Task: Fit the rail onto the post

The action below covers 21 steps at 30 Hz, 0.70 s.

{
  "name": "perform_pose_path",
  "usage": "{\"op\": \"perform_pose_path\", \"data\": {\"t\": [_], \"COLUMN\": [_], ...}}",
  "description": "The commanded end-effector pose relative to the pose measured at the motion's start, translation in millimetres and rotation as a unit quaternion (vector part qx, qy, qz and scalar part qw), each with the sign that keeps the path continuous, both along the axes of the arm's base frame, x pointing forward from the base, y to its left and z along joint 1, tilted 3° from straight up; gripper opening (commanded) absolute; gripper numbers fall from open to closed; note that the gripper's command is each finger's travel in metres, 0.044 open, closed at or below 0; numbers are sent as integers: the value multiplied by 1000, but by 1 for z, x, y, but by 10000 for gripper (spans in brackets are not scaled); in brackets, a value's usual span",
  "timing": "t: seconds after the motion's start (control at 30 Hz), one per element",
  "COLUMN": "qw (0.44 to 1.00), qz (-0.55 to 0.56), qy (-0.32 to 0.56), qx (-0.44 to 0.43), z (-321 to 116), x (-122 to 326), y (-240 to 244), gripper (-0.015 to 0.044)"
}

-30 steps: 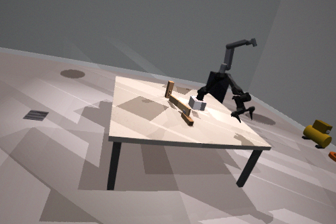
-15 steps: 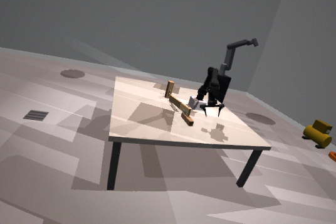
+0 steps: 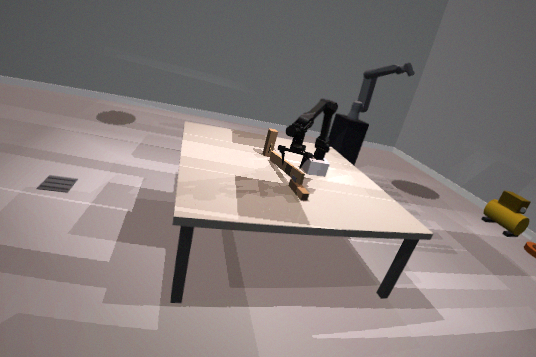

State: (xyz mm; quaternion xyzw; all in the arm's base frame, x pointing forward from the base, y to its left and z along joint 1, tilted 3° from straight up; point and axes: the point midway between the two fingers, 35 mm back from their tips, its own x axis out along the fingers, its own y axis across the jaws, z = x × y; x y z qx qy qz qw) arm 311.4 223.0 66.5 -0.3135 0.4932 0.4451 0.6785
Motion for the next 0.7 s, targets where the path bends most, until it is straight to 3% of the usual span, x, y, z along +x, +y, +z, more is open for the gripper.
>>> {"op": "perform_pose_path", "data": {"t": [0.0, 0.37, 0.67], "qw": [998, 972, 969], "qz": [39, 192, 201], "qy": [-13, 9, 13], "qx": [-41, -137, -140], "z": [-7, -28, -31], "x": [7, -31, -36], "y": [-59, -237, -246], "gripper": [440, 440, 440]}}
